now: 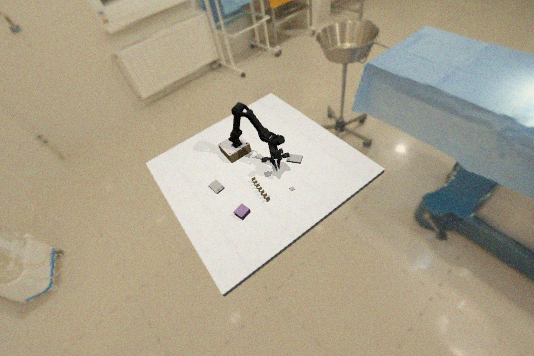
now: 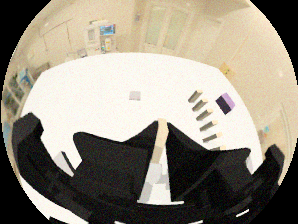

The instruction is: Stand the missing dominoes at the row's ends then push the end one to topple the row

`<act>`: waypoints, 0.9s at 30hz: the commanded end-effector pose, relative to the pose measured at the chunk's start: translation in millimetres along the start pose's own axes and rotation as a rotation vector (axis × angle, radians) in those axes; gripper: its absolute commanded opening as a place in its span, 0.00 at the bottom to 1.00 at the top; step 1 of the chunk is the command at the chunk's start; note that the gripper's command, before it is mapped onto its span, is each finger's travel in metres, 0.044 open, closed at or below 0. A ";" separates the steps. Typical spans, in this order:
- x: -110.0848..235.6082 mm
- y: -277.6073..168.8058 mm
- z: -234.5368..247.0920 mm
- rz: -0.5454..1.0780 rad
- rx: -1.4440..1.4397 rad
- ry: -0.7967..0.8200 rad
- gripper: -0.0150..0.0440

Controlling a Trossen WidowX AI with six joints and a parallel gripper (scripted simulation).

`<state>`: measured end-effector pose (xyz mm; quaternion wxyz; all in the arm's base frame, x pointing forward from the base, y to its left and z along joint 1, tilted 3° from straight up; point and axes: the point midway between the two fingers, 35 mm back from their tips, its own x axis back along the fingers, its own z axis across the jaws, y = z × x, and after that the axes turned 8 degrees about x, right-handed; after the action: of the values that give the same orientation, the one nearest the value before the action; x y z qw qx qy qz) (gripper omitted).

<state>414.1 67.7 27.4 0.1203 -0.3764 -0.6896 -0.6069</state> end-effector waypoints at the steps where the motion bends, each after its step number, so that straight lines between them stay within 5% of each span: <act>1: 1.7 -2.9 1.8 -0.066 0.014 -0.026 0.30; 27: 49.3 -20.4 -14.7 -0.437 -0.064 -0.192 0.30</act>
<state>371.9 74.9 44.8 -0.0729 -0.2811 -0.7414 -0.6049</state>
